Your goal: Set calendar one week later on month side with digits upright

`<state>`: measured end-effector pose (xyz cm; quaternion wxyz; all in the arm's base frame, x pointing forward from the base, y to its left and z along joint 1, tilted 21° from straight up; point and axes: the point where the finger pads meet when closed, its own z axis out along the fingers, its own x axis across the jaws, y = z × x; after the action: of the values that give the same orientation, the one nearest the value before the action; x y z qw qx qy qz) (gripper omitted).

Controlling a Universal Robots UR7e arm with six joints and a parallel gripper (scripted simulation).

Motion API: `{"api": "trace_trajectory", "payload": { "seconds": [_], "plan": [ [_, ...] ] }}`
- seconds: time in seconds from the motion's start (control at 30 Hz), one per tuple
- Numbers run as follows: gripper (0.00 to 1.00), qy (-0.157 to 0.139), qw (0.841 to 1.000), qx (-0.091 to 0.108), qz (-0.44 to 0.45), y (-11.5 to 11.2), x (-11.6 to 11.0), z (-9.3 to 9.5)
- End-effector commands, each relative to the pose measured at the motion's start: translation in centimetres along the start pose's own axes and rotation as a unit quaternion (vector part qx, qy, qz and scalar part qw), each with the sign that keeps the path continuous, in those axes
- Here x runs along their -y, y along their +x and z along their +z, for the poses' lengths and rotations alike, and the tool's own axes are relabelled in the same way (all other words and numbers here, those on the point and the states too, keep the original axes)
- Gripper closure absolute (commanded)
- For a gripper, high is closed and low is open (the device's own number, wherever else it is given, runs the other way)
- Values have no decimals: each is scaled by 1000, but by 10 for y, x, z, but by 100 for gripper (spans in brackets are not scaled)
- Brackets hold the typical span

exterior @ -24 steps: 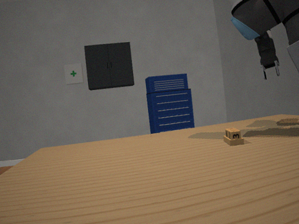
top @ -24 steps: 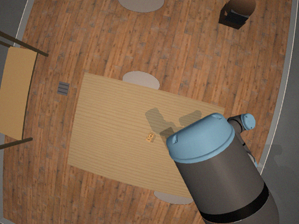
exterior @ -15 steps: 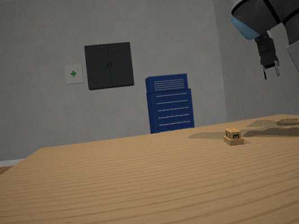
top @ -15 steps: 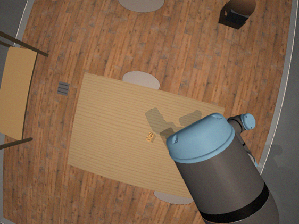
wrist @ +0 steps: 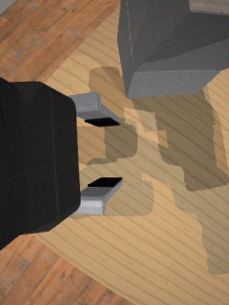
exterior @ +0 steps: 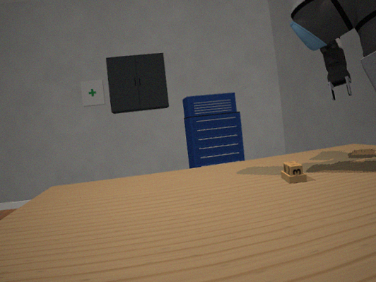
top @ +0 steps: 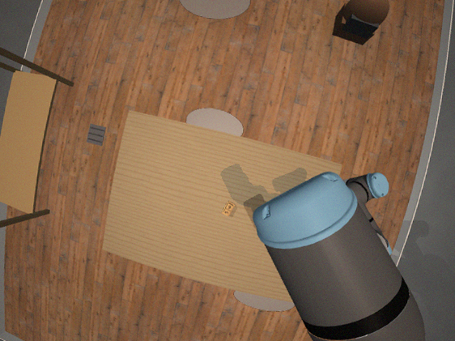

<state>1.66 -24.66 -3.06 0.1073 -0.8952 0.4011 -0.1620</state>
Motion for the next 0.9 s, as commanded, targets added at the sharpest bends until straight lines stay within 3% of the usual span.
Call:
{"api": "trace_trajectory", "payload": {
  "seconds": [0.0, 0.37, 0.87],
  "plan": [
    [0, 0, 1000, 2, -2, 1, 1, 1],
    [0, -3, 1000, 12, -9, 5, 5, 7],
    [0, -23, 998, 48, -40, 24, 20, 25]
  ]
}}
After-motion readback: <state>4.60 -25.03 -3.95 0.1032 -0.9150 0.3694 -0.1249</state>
